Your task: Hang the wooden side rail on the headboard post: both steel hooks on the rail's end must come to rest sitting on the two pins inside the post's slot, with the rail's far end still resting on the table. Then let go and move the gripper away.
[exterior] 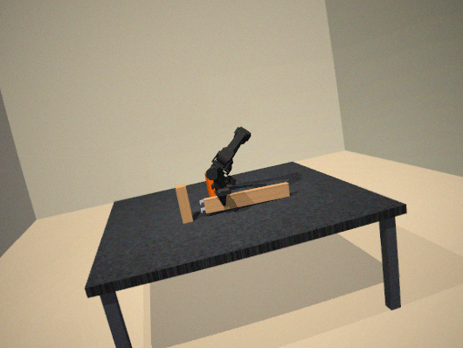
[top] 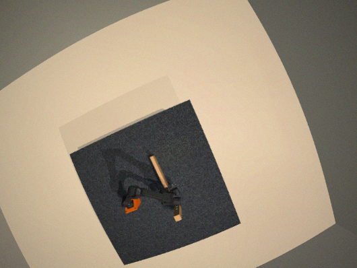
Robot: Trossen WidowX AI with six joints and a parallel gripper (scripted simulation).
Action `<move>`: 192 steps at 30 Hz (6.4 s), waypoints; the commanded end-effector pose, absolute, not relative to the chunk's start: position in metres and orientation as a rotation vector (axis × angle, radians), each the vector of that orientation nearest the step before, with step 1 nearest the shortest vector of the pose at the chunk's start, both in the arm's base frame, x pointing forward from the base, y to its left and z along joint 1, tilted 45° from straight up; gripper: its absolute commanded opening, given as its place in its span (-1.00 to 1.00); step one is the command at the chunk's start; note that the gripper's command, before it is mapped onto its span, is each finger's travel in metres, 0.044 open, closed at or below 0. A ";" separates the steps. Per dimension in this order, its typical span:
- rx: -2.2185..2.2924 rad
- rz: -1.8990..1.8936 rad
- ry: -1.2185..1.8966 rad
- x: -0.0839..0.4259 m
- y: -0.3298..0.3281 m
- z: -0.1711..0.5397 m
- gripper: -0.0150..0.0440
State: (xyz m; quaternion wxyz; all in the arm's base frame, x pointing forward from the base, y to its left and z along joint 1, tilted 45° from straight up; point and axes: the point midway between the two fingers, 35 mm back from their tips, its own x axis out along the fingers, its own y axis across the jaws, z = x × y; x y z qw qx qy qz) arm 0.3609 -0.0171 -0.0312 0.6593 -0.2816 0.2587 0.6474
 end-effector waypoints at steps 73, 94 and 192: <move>-0.646 1.460 0.584 0.360 -0.027 -0.037 -0.49; -0.646 1.460 0.584 0.361 -0.028 -0.038 -0.49; -0.647 1.460 0.584 0.359 -0.035 -0.045 -0.49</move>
